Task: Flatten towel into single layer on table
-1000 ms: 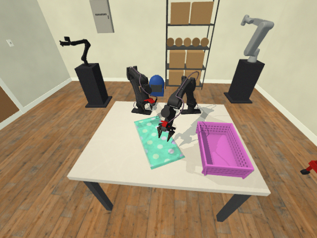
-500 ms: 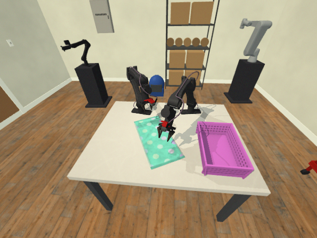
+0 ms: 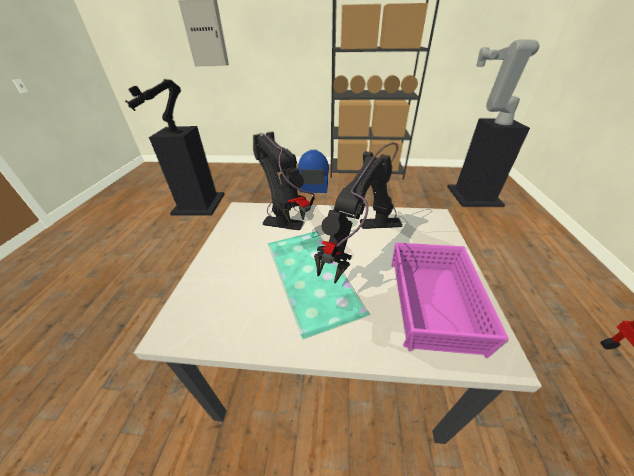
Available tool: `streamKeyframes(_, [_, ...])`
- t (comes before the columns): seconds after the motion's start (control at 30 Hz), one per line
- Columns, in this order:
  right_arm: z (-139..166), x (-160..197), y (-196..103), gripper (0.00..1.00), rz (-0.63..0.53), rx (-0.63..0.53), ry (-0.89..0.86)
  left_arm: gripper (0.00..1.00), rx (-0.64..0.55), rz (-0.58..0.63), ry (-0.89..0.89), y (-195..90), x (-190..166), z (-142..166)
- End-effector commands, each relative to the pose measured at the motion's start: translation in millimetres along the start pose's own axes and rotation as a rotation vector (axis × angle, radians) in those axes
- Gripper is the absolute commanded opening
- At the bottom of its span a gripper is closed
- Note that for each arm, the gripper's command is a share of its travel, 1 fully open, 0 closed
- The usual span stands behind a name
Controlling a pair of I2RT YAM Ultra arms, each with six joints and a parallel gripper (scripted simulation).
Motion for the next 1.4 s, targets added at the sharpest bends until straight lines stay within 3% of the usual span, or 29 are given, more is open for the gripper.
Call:
streamKeyframes(0.0, [-6,1,-10,0.64,-0.010,-0.029,0.000,0.64,-0.053,-0.009,0.007,-22,3,-18])
streamKeyframes(0.3, [-6,1,-10,0.64,-0.010,-0.029,0.000,0.64,-0.053,-0.009,0.007,-22,3,-18])
streamKeyframes(0.33, [-2,0,-1,0.64,-0.001,-0.008,0.000,0.64,-0.007,-0.001,0.000,-13,2,-14])
streamKeyframes(0.43, [-2,0,-1,0.64,-0.001,-0.008,0.000,0.64,-0.037,-0.005,0.000,-48,5,-33])
streamKeyframes(0.57, [11,-31,-7,0.64,0.052,-0.028,0.119,0.64,0.007,-0.079,-0.108,-59,3,6])
streamKeyframes(0.67, [4,-38,-18,0.64,0.062,-0.071,0.146,0.64,-0.017,-0.099,-0.137,-63,5,7])
streamKeyframes(1.0, [7,-118,-37,0.64,0.206,-0.163,0.434,0.64,0.001,-0.266,-0.383,-108,25,76])
streamKeyframes(1.37, [16,-188,-56,0.64,0.332,-0.246,0.692,0.64,0.031,-0.250,-0.365,-147,34,143])
Point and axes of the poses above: on each arm, the point where the finger pads meet when closed, its own y axis out along the fingers, its own x axis across the jaws, z = x × y, the point moved 3 cm from there along -y, back along the fingers, and after that the axes turned 8 degrees about y, right-handed, at the moved point
